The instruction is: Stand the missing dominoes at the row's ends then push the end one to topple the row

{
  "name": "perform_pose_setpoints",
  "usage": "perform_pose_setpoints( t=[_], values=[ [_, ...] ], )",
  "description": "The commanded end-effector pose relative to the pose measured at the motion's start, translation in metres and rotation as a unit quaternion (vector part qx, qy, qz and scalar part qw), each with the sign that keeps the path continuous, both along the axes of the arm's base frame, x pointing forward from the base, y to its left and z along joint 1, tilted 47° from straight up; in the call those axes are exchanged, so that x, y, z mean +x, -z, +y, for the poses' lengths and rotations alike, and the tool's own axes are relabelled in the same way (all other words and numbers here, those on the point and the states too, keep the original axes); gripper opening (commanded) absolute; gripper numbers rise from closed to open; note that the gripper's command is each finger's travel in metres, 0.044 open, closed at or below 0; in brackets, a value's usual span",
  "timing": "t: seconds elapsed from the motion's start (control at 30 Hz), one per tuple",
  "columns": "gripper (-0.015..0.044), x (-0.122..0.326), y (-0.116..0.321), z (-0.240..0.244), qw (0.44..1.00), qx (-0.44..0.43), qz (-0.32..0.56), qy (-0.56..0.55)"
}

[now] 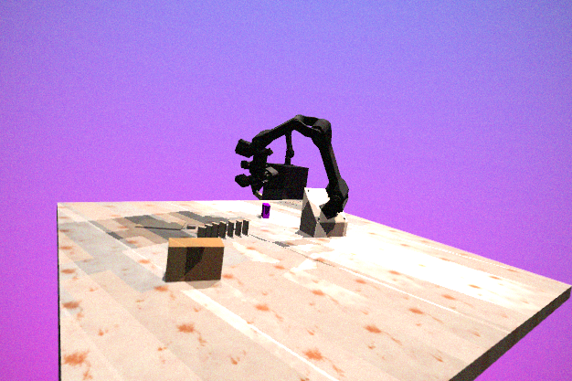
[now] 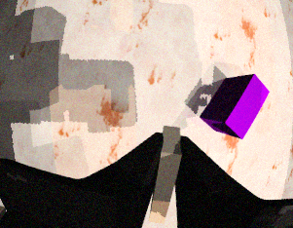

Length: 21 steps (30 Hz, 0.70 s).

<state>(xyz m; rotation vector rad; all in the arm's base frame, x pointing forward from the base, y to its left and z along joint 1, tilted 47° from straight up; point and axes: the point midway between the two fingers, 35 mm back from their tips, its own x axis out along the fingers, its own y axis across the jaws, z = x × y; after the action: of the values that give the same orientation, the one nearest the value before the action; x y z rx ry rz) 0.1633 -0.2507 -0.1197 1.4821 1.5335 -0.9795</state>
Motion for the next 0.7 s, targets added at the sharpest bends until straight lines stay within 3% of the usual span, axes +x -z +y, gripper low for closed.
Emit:
perform_pose_setpoints(
  t=[0.0,0.67],
  values=[
    [0.0024,0.000,0.003,0.000,0.999,-0.037,0.012,-0.005],
    [0.0024,0.006,0.015,0.006,0.973,-0.224,0.048,-0.012]
  ],
)
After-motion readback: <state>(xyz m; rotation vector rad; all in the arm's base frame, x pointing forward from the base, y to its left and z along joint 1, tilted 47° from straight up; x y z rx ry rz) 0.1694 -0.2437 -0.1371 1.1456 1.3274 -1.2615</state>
